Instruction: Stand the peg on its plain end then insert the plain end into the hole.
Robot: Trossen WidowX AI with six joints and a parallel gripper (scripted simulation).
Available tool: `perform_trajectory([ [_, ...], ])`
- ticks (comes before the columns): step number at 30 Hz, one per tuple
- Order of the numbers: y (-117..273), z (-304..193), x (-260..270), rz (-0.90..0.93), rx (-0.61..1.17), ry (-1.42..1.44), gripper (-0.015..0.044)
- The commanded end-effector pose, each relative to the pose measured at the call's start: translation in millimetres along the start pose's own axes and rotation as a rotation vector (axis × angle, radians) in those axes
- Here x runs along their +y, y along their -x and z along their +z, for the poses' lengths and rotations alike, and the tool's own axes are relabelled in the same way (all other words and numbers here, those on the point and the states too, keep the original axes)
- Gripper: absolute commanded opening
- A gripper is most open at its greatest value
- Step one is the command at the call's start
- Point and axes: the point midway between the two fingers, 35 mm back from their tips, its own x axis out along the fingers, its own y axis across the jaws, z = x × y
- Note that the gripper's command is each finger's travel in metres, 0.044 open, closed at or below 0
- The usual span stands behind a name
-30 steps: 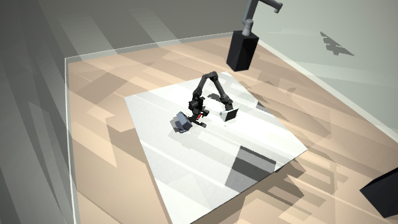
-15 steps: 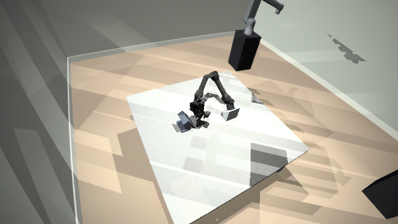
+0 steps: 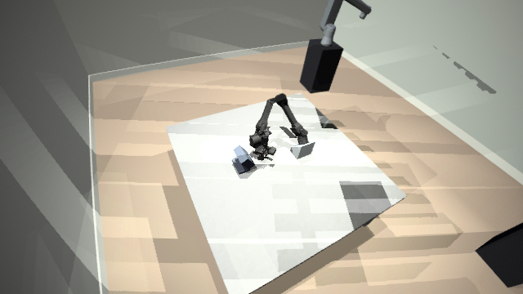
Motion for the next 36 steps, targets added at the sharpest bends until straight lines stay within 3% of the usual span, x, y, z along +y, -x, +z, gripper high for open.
perform_trajectory([
  [1, -1.1, -1.0, 0.9, -0.002, 0.004, 0.007, 0.0177],
  [4, -1.1, -1.0, 0.9, -0.002, 0.004, 0.007, 0.0110],
  [14, -1.1, -1.0, 0.9, -0.002, 0.004, 0.007, 0.0110],
  [23, -1.1, -1.0, 0.9, -0.002, 0.004, 0.007, 0.0051],
  [36, 3.2, -2.7, 0.8, 0.001, -0.056, 0.003, 0.0051],
])
